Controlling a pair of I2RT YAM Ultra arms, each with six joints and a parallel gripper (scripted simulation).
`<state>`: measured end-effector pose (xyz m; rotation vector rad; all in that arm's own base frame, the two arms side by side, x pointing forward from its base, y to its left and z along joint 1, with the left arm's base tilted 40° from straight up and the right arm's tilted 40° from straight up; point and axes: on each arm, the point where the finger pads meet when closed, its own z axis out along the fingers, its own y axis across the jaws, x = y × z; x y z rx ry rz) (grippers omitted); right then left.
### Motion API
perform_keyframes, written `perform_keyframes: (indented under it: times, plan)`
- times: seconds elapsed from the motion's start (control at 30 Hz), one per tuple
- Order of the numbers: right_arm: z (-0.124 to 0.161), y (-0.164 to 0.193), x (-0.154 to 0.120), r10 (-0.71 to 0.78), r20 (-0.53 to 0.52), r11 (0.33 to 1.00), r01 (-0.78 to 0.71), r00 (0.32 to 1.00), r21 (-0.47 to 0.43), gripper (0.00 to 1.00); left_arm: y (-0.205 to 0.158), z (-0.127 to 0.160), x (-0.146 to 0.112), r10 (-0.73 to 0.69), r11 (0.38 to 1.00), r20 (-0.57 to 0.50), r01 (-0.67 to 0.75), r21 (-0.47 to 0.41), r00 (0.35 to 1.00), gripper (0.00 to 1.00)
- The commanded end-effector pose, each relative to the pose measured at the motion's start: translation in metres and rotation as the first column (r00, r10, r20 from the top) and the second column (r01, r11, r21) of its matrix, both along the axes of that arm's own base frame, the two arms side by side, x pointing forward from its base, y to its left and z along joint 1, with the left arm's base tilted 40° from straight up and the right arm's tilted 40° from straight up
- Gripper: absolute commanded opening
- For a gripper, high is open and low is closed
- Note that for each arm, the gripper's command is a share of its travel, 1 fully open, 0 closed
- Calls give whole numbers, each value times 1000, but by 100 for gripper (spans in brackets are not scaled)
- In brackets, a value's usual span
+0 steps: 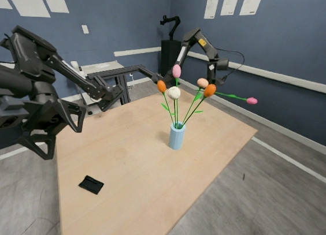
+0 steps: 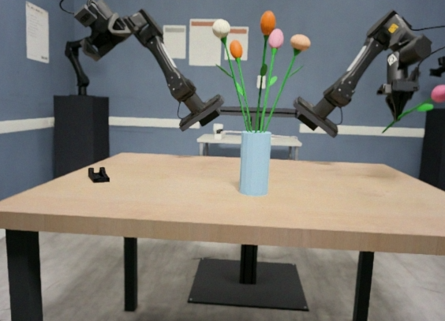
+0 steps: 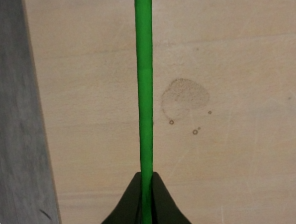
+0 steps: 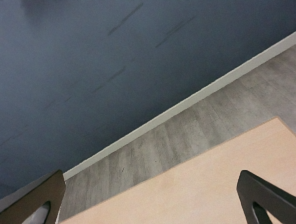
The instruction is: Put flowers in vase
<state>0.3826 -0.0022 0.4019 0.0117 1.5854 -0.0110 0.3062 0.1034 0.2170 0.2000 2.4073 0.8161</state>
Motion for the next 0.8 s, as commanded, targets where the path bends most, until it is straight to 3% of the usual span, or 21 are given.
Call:
perform_keyframes:
  times: [0.0, 0.13, 0.3, 0.77]
  plan:
    - [-1, 2, 3, 17, 4, 1000, -17, 1000, 2, 100, -18, 18, -11, -48, 999, 56, 48, 2, 997, 0]
    - [-1, 2, 3, 17, 4, 1000, -17, 1000, 2, 100, -24, 20, -16, -69, 998, 70, 69, 5, 995, 0]
    - [-1, 2, 3, 17, 4, 1000, -17, 1000, 2, 100, -42, 67, -22, -123, 992, 200, 122, 16, 972, 0]
    - [-1, 2, 3, 17, 4, 1000, -17, 1000, 2, 100, -80, 124, -45, -258, 965, 400, 255, 62, 879, 0]
